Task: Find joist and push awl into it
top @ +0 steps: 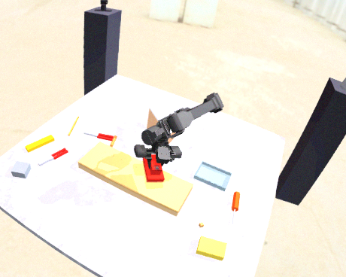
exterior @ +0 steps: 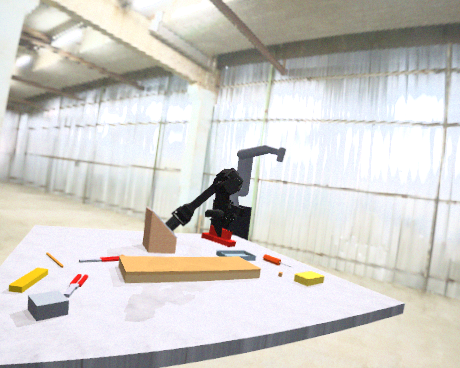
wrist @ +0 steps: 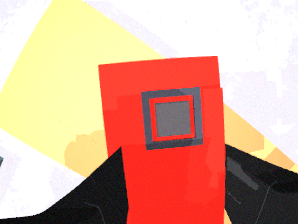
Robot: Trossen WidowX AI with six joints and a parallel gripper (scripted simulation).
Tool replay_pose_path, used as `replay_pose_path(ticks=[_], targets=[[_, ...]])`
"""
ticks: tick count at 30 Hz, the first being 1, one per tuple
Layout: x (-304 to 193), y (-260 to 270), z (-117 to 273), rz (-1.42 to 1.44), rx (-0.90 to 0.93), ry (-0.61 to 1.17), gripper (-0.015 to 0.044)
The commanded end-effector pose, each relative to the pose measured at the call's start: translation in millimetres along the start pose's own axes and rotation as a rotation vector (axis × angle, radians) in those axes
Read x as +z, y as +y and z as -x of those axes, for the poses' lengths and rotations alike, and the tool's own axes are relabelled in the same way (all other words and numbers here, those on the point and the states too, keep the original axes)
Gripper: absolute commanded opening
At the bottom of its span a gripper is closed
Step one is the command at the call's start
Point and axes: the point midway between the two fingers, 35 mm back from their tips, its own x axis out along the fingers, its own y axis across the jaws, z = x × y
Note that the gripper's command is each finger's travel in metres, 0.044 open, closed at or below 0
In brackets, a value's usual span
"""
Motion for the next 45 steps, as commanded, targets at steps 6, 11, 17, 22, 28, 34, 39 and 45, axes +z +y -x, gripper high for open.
replay_pose_path(ticks=[6, 11, 17, 22, 28, 34, 39, 45], targets=[[18, 58, -1, 0.150, 0.027, -0.019, 0.0000], [23, 93, -2, 0.233, 0.049, -0.027, 0.0000], [24, 134, -2, 0.333, 0.079, -0.039, 0.0000], [22, 167, -1, 0.415, 0.107, -0.051, 0.0000], [15, 206, 1, 0.512, 0.143, -0.069, 0.0000], [5, 242, 6, 0.607, 0.183, -0.090, 0.0000], [-7, 269, 10, 0.685, 0.218, -0.110, 0.0000], [-24, 299, 16, 0.777, 0.264, -0.137, 0.0000]])
